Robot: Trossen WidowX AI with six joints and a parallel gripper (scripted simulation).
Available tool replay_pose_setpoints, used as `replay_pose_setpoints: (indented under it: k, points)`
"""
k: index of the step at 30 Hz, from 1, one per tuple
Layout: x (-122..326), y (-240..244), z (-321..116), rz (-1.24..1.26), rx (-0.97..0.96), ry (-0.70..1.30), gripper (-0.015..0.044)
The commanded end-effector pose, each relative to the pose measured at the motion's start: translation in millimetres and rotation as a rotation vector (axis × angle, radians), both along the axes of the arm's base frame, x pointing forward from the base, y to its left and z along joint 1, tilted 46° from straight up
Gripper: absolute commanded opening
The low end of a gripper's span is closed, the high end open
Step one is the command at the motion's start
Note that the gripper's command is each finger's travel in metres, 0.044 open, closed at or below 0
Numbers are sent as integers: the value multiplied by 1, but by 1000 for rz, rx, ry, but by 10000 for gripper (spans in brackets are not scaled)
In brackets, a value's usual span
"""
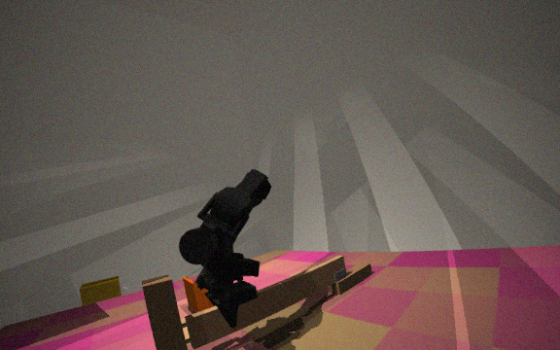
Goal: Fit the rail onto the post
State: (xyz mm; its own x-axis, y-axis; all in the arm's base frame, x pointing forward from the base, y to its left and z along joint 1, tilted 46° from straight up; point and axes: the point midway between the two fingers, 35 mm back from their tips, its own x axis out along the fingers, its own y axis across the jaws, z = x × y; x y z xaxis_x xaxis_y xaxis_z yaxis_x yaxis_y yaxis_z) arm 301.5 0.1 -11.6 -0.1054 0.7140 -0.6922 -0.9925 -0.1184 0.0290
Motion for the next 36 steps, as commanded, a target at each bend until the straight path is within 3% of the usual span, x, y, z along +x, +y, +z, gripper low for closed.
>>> replay_pose_setpoints:
  k: [1,36]
  points:
    - [-1,-5,-2,-2,-10,-2,0]
    - [0,-10,-3,-2,-10,-2,0]
